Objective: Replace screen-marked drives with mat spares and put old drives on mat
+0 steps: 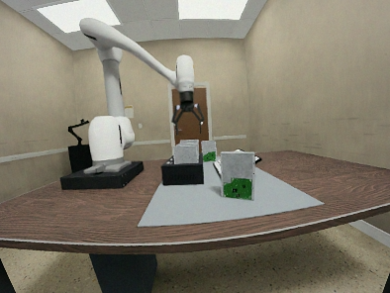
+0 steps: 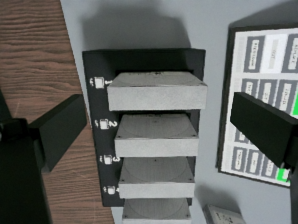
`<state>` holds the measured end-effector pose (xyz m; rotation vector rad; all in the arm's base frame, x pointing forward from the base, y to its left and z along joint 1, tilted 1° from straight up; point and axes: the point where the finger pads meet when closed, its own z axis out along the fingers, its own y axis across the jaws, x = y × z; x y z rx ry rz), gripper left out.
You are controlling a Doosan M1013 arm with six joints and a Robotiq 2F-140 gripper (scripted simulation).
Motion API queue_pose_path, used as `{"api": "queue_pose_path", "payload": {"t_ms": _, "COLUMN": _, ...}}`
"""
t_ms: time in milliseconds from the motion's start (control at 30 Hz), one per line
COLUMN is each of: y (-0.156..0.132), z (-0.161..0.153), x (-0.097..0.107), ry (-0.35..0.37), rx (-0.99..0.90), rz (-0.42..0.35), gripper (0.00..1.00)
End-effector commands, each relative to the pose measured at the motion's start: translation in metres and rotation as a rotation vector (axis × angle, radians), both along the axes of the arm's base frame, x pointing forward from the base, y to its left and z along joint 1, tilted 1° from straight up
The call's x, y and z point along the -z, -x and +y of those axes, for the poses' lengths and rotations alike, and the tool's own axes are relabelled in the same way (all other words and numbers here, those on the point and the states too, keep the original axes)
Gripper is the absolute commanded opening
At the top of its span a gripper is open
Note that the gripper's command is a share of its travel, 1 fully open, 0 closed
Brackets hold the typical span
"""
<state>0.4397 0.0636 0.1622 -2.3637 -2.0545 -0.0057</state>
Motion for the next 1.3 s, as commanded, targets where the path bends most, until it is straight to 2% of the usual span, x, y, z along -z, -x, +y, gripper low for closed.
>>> {"api": "queue_pose_path", "payload": {"t_ms": 0, "y": -0.0005, "z": 0.0, "x": 0.0022, "ry": 0.0, "rx": 0.0, "rz": -0.001, "gripper": 0.89}}
{"api": "queue_pose_path", "payload": {"t_ms": 1267, "y": -0.0006, "z": -0.0003, "x": 0.008, "ry": 0.0, "rx": 0.0, "rz": -0.001, "gripper": 0.89}}
